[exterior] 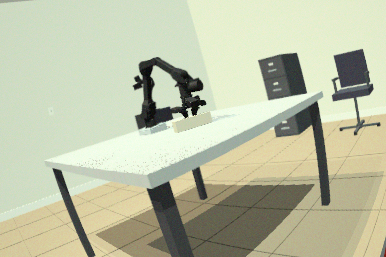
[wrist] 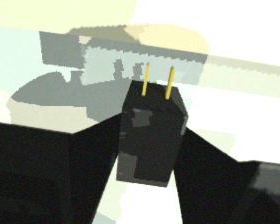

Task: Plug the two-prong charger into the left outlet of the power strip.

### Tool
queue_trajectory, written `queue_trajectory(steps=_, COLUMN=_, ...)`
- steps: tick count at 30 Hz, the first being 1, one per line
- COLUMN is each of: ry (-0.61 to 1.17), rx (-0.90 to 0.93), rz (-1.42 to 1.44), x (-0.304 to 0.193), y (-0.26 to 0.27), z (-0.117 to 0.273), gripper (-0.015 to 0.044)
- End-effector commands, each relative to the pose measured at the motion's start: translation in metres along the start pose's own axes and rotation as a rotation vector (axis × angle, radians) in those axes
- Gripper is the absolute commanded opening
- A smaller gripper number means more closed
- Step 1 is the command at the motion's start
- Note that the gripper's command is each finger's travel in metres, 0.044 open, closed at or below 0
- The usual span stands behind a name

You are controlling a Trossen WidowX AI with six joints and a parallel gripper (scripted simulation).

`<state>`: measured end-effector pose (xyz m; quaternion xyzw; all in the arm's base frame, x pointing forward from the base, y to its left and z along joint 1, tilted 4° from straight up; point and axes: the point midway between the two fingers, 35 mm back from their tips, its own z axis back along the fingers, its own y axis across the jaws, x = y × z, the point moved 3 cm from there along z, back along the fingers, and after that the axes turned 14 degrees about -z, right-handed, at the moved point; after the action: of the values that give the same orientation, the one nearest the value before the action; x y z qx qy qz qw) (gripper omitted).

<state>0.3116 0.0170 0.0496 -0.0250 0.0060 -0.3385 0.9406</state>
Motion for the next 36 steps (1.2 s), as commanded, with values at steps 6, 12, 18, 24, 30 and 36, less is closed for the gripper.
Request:
queue_trajectory(steps=6, ry=0.005, rx=-0.003, rz=0.003, x=0.0014, y=0.0010, z=-0.0017, gripper=0.0000)
queue_trajectory(steps=12, ry=0.005, rx=-0.003, rz=0.003, x=0.0015, y=0.0011, z=-0.0018, gripper=0.0000)
queue_trajectory(steps=18, ry=0.005, rx=-0.003, rz=0.003, x=0.0029, y=0.0014, z=-0.0017, gripper=0.0000)
queue_trajectory(steps=24, ry=0.005, rx=-0.003, rz=0.003, x=0.0048, y=0.0019, z=-0.0016, gripper=0.0000)
queue_trajectory(steps=30, ry=0.005, rx=-0.003, rz=0.003, x=0.0064, y=0.0023, z=-0.0016, gripper=0.0000)
queue_trajectory(steps=36, ry=0.005, rx=-0.003, rz=0.003, x=0.0080, y=0.0028, z=-0.0015, gripper=0.0000)
